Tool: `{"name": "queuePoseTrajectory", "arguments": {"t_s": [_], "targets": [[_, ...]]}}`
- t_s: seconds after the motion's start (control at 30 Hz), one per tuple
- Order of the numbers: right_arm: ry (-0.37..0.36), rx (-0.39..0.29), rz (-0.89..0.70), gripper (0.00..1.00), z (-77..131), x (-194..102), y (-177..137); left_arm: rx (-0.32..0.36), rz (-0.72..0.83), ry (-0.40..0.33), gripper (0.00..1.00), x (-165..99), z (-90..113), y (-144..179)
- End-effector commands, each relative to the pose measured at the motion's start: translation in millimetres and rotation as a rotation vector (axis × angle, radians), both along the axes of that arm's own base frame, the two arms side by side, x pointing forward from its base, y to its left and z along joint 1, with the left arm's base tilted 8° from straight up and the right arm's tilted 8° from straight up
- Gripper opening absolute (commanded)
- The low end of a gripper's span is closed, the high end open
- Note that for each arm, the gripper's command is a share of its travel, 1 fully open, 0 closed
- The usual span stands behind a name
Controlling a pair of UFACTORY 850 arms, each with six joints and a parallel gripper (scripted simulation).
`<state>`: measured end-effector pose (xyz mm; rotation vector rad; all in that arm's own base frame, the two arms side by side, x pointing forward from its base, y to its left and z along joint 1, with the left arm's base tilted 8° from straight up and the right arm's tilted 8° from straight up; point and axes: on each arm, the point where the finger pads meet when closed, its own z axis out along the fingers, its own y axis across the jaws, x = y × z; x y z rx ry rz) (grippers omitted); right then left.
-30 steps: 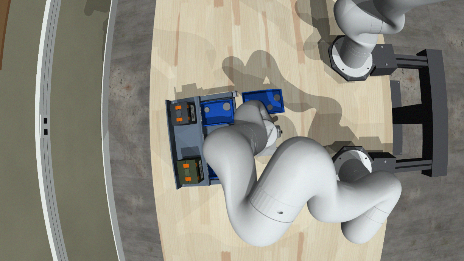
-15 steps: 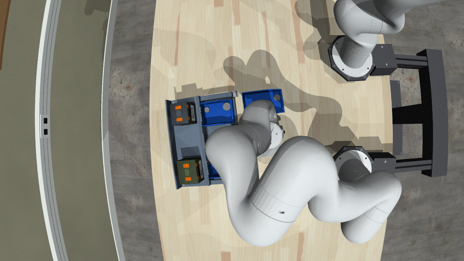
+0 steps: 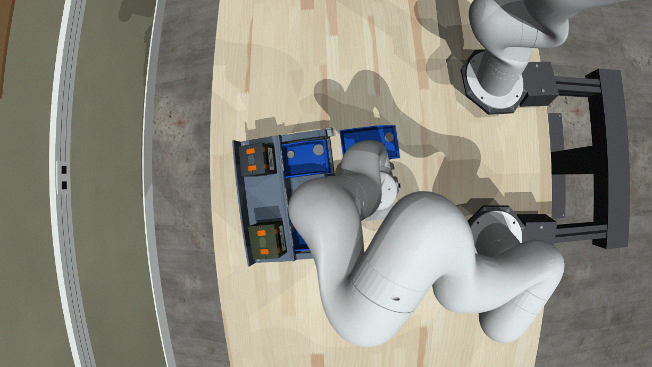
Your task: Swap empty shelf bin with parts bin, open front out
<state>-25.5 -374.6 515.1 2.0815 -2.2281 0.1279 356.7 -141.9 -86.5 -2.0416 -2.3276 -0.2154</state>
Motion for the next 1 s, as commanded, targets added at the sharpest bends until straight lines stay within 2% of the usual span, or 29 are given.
{"name": "queuePoseTrajectory", "arguments": {"t_s": [0.0, 0.97], "targets": [[0.0, -0.002, 0.0, 1.0, 1, 0, 0, -0.001, 0.0, -0.001, 0.0, 0, 0, 0], [0.0, -0.002, 0.0, 1.0, 1, 0, 0, -0.001, 0.0, -0.001, 0.0, -29, -2, -4]]}}
